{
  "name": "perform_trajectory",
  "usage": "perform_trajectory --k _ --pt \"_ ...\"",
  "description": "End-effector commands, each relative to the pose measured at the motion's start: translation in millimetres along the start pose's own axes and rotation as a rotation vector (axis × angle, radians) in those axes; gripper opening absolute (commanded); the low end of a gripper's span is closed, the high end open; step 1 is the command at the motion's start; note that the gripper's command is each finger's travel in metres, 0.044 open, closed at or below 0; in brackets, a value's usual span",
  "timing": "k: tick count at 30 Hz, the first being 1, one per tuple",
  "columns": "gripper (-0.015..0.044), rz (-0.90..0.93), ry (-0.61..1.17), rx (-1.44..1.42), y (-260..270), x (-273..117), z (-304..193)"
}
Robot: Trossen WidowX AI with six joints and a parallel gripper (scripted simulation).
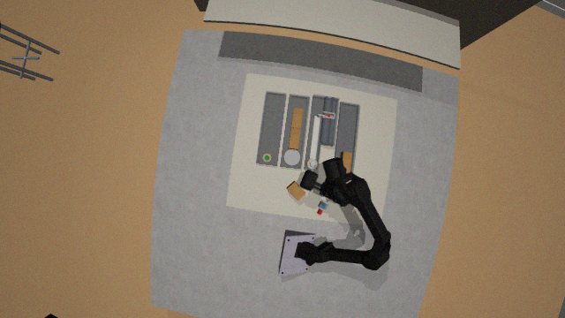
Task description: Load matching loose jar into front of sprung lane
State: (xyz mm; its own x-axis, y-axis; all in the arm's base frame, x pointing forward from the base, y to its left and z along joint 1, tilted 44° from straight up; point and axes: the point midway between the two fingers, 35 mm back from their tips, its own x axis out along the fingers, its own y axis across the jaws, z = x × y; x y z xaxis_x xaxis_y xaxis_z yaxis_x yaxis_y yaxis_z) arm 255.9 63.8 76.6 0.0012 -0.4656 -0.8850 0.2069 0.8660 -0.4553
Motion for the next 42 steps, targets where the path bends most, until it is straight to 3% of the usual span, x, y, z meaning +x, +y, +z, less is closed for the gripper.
perform_trajectory --k 1,12,17,42 --pt "0.0440 -0.209 -0.081 -0.225 -74 -19 7" --pt "0.0440 -0.268 -0.089 -0.283 -98 -26 10" --pt "0.0440 -0.269 -0.090 -0.283 -105 2 13" --pt "0.0440 -0.269 -0.090 -0.282 -115 39 19"
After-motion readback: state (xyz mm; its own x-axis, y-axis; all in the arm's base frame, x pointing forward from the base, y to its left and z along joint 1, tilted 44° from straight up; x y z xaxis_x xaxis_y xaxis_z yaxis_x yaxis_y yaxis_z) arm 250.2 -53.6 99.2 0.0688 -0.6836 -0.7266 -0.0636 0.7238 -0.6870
